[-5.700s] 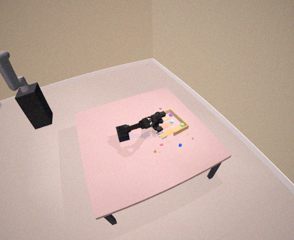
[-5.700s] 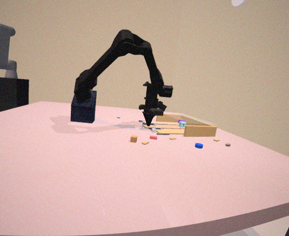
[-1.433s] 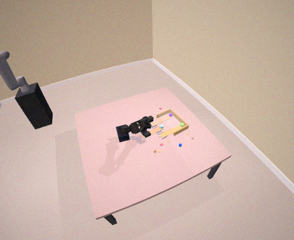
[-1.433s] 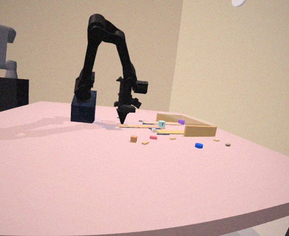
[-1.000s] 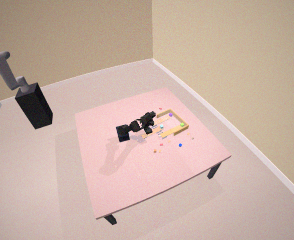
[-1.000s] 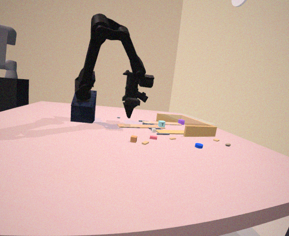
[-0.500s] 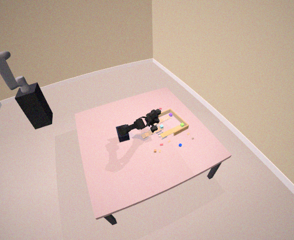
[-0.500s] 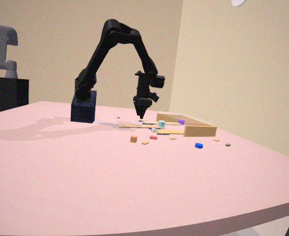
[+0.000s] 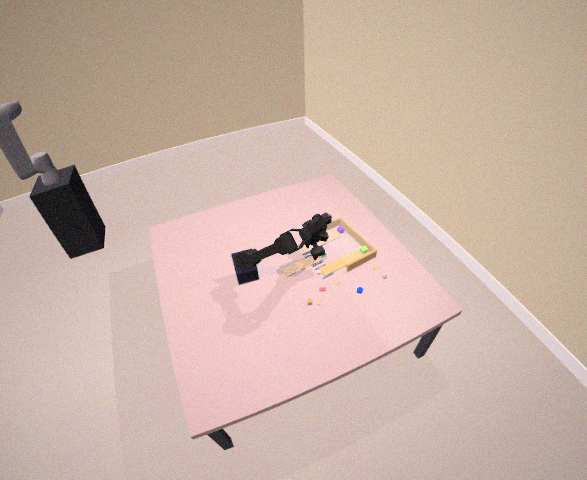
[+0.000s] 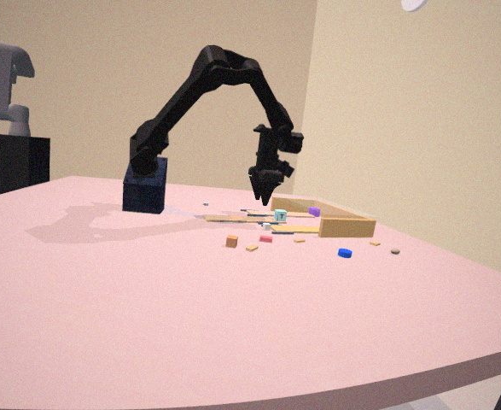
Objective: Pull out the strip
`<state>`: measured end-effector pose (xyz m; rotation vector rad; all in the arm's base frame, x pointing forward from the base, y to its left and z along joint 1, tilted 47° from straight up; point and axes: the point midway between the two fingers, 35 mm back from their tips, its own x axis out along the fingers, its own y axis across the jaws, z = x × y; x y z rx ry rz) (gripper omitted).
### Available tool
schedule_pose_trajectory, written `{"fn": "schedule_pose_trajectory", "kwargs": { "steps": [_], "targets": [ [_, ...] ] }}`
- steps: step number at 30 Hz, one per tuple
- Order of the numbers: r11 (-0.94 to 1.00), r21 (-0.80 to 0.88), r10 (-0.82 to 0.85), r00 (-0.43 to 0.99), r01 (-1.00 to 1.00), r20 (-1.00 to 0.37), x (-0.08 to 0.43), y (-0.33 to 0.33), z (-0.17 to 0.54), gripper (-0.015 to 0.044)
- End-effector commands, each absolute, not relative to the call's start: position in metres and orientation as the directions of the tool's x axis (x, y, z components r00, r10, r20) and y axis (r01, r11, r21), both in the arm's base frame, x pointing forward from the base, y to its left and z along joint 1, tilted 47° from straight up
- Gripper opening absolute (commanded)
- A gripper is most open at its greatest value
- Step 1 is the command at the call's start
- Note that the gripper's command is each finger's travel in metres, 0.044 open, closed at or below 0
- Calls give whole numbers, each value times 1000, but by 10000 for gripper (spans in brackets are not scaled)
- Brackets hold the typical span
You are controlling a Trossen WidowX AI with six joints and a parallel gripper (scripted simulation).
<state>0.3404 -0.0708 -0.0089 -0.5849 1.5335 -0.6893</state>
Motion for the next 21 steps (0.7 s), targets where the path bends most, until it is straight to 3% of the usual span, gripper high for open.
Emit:
{"fn": "schedule_pose_trajectory", "kwargs": {
  "steps": [1,16,21],
  "targets": [
    [689,-724,-721,-75,36,-689,356,-69,-9,440],
    [689,-724,-721,-73,38,-689,410,-63,-10,440],
    [689,-724,-721,-73,38,-690,410,-67,-14,309]
  ]
}}
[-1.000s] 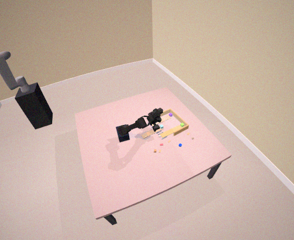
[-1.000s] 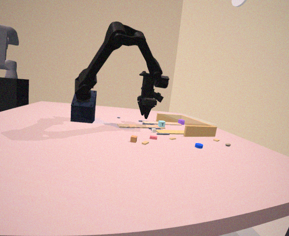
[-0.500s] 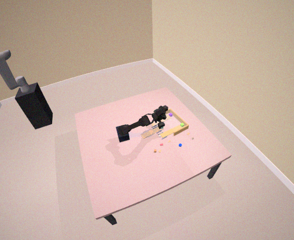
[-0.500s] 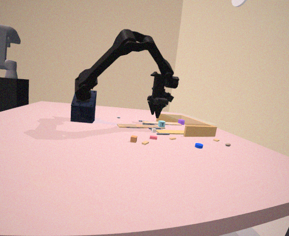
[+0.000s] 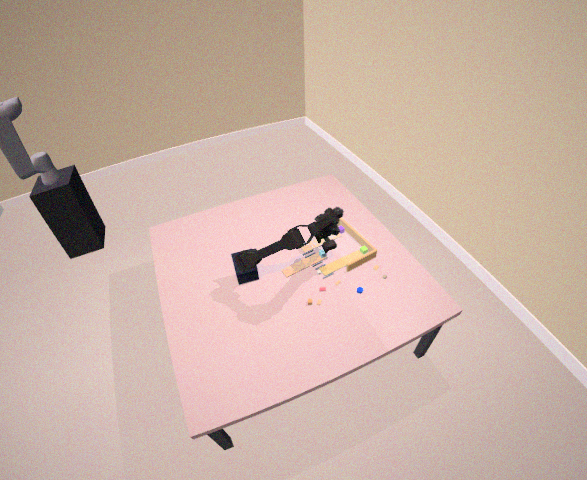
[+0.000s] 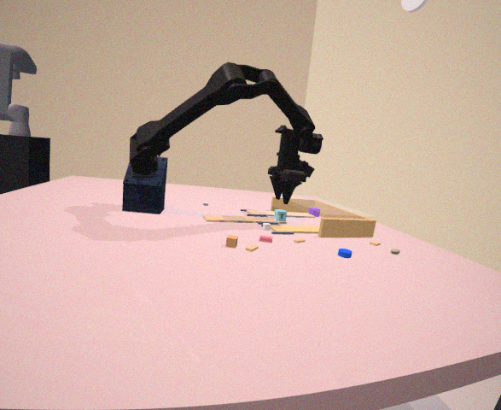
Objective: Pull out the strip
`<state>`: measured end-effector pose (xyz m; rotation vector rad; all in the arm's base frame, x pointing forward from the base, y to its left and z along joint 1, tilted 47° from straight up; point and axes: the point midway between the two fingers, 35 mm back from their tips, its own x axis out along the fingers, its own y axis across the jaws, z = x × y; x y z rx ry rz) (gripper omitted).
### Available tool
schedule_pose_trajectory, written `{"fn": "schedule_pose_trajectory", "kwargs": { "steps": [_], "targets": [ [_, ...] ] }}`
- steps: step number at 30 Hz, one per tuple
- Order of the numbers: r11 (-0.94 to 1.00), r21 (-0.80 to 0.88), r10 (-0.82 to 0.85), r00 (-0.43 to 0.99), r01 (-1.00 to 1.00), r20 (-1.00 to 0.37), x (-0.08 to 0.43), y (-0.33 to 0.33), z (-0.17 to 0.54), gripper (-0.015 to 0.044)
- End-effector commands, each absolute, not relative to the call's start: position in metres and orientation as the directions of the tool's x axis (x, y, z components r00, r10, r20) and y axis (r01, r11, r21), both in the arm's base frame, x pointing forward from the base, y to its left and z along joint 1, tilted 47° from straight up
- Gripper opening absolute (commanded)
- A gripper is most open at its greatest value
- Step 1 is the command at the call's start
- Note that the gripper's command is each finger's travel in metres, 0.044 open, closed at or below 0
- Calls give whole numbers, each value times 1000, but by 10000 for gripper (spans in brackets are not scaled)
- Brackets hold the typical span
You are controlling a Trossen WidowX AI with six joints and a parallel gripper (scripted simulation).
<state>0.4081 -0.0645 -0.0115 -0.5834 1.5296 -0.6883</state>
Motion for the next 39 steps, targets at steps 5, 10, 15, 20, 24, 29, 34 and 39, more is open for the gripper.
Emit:
{"fn": "schedule_pose_trajectory", "kwargs": {
  "steps": [5,10,15,20,24,29,34,39],
  "targets": [
    [689,-724,-720,-73,38,-690,410,-73,-19,250],
    [689,-724,-720,-73,38,-690,409,-79,-25,250],
    [689,-724,-721,-73,38,-689,409,-85,-31,250],
    [688,-724,-721,-73,38,-689,408,-91,-36,250],
    [688,-725,-721,-73,38,-689,407,-95,-41,250],
    [687,-725,-722,-73,38,-688,406,-101,-46,250],
    [690,-722,-719,-72,45,-691,407,-102,-46,224],
    [690,-722,-719,-72,45,-691,407,-102,-46,132]
  ]
}}
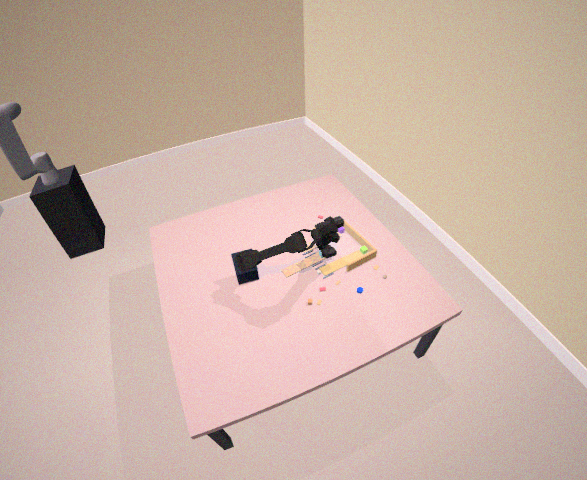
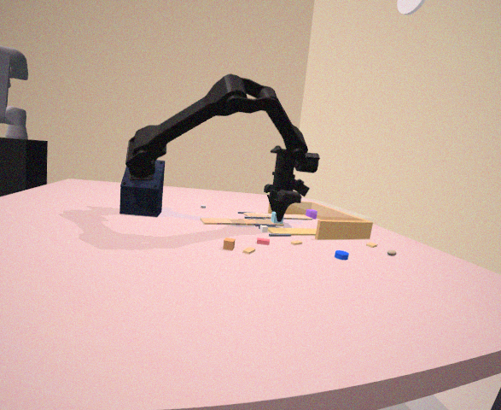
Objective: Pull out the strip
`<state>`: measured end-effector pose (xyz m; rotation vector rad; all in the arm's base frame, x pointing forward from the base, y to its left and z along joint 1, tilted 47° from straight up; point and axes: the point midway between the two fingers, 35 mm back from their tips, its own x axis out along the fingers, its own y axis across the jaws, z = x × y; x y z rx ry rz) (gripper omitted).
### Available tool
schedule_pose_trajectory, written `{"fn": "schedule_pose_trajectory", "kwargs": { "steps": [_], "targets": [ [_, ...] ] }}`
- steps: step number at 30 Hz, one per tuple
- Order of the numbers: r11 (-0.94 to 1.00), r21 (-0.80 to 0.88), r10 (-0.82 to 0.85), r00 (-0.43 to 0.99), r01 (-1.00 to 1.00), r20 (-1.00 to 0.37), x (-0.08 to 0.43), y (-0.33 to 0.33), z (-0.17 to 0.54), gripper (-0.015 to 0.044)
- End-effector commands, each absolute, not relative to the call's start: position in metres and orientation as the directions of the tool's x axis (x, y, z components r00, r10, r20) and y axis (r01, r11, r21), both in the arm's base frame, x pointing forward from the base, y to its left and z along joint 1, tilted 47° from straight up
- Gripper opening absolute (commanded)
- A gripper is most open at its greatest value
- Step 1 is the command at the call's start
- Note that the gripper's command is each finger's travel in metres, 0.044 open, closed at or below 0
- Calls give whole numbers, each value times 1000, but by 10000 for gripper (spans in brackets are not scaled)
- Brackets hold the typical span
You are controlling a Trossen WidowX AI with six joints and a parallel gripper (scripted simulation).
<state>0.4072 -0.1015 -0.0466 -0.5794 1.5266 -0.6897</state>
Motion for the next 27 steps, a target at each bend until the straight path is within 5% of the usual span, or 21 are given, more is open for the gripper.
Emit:
{"fn": "schedule_pose_trajectory", "kwargs": {
  "steps": [1,4,8,27],
  "targets": [
    [690,-722,-719,-72,45,-691,407,-102,-46,125],
    [690,-722,-719,-72,45,-691,407,-102,-46,105],
    [690,-722,-719,-72,44,-691,405,-100,-45,0],
    [689,-724,-721,-75,36,-689,349,-63,-19,0]
  ]
}}
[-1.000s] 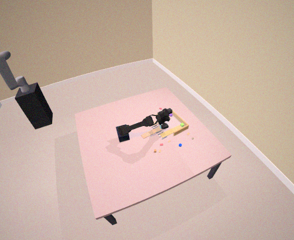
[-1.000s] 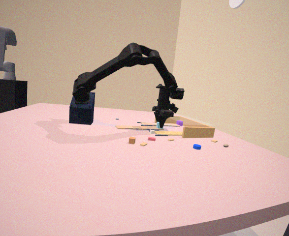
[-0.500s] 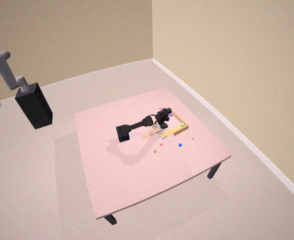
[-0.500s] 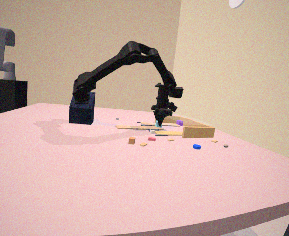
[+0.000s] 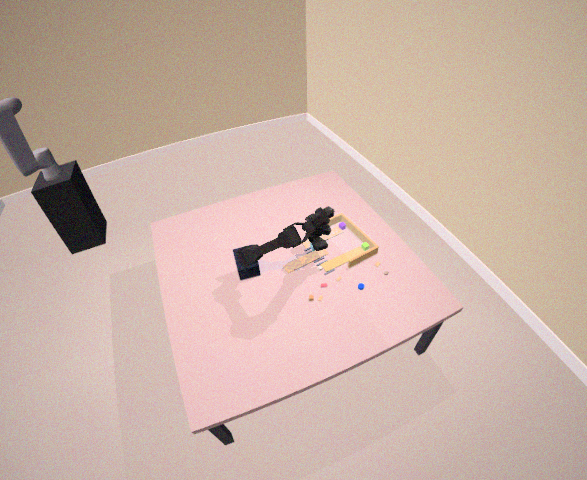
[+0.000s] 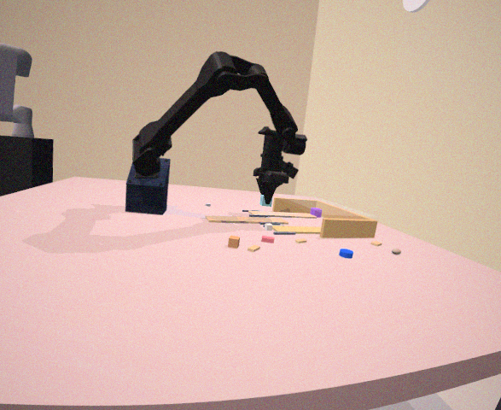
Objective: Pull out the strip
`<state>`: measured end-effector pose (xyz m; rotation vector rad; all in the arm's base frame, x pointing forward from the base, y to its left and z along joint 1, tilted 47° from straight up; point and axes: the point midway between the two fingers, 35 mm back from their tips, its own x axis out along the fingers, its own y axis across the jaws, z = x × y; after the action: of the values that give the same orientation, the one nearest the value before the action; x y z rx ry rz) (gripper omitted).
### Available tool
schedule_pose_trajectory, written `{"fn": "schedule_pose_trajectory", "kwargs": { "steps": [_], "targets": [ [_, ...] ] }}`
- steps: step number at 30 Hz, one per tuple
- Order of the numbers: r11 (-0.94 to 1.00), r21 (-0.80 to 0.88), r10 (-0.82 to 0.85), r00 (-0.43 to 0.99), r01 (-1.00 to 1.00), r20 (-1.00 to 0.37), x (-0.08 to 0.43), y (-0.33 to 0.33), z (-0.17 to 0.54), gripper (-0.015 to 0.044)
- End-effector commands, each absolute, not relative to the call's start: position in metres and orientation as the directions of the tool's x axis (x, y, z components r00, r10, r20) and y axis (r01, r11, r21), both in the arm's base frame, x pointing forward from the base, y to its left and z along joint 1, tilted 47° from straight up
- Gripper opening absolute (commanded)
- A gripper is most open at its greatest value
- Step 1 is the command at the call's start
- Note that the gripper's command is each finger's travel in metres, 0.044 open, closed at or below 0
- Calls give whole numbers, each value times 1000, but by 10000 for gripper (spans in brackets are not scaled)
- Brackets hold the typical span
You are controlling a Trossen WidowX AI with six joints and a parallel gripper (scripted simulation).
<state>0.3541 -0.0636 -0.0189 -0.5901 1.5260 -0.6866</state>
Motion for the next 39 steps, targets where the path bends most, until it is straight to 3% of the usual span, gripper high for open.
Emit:
{"fn": "schedule_pose_trajectory", "kwargs": {
  "steps": [1,15,39],
  "targets": [
    [689,-724,-721,-75,36,-689,346,-62,-19,0],
    [689,-724,-720,-77,34,-689,299,-57,-20,0],
    [690,-723,-719,-77,34,-690,301,-31,5,0]
  ]
}}
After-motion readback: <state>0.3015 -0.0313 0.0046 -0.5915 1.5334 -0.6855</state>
